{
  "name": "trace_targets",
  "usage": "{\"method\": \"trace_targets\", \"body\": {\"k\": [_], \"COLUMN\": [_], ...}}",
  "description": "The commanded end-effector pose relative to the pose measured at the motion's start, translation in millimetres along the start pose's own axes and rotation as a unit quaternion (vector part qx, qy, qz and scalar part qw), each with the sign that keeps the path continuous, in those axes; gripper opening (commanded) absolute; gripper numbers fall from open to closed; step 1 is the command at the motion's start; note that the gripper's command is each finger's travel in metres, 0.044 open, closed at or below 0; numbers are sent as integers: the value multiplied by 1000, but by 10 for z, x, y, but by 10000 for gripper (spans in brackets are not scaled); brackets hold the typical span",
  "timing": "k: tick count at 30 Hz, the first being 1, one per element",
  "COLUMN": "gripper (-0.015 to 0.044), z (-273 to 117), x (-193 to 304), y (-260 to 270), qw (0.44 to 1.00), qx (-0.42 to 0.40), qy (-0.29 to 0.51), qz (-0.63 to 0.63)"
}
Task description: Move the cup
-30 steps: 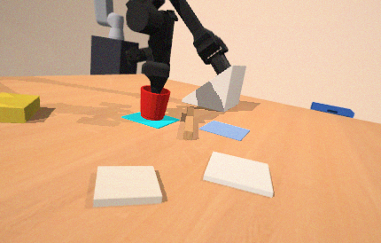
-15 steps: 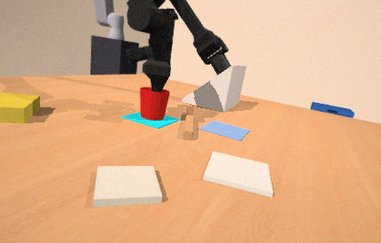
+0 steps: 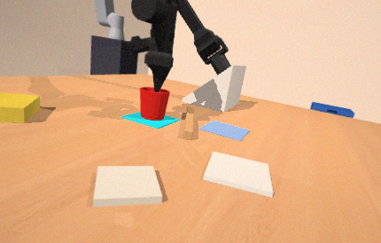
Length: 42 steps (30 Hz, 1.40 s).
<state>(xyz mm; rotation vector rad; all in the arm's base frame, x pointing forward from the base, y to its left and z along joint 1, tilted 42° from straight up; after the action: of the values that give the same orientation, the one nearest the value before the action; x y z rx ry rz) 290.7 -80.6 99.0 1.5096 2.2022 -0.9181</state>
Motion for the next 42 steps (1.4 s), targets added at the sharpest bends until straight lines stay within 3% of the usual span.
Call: {"method": "trace_targets", "body": {"k": [1,17,29,42], "gripper": [128,128,440,440], "z": [-103,-280,-298,-849], "x": [-14,48,47,66], "y": [2,-17,-2,-12], "qw": [1000,1000,1000,1000], "qx": [-5,-4,0,-4], "qy": [-3,-3,-2,-2], "qz": [5,3,-1,3]}}
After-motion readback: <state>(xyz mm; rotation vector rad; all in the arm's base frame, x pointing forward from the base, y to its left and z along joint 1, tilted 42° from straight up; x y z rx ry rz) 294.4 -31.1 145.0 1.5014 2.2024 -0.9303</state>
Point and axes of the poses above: the point midway between the two fingers, 35 mm back from their tips, its own z axis out along the fingers, its own y axis across the jaws, x = y × z, the point moved 7 cm from there along -z, back along the fingers, and after that the axes turned 1 degree about -z, right-handed, at the moved point
